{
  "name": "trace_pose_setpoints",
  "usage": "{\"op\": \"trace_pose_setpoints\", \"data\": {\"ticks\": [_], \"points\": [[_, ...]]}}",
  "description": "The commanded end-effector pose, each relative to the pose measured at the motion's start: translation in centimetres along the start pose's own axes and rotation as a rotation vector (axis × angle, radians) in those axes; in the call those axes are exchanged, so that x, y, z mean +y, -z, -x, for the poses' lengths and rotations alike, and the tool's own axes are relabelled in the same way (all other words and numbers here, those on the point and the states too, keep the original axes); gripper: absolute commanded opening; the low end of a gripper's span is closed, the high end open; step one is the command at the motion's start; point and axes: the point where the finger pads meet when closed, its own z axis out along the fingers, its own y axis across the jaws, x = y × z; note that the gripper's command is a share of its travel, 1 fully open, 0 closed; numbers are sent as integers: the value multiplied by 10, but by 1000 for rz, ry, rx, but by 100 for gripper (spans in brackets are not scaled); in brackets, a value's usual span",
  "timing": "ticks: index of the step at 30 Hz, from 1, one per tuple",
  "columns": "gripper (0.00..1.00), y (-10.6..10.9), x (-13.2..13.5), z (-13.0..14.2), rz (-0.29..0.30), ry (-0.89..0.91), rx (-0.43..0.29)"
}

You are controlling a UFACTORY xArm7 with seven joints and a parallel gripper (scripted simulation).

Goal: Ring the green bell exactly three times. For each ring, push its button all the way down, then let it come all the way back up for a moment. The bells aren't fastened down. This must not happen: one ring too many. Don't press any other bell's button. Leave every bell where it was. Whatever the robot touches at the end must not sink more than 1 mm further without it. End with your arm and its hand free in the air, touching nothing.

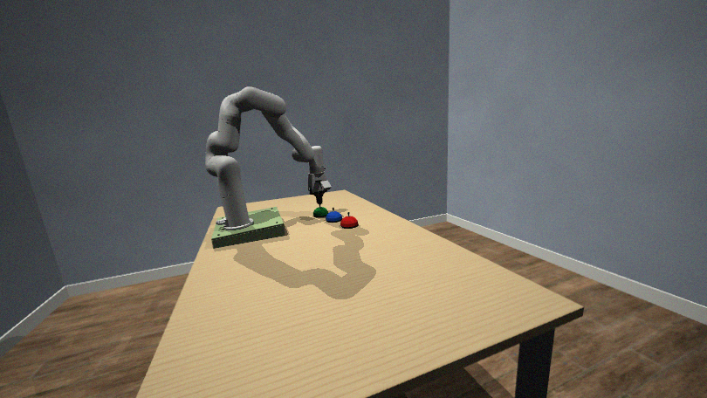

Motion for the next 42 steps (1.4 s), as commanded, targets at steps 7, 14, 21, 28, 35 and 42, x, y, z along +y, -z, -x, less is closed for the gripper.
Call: {"op": "trace_pose_setpoints", "data": {"ticks": [7, 14, 21, 28, 35, 42], "points": [[0, 1, -2, 0, -4, 0, 0], [0, 4, -2, 0, -4, 0, 0], [0, 8, -2, 0, -4, 0, 0], [0, 8, -2, 0, -4, 0, 0], [0, 8, -2, 0, -4, 0, 0], [0, 8, -2, 0, -4, 0, 0]]}}
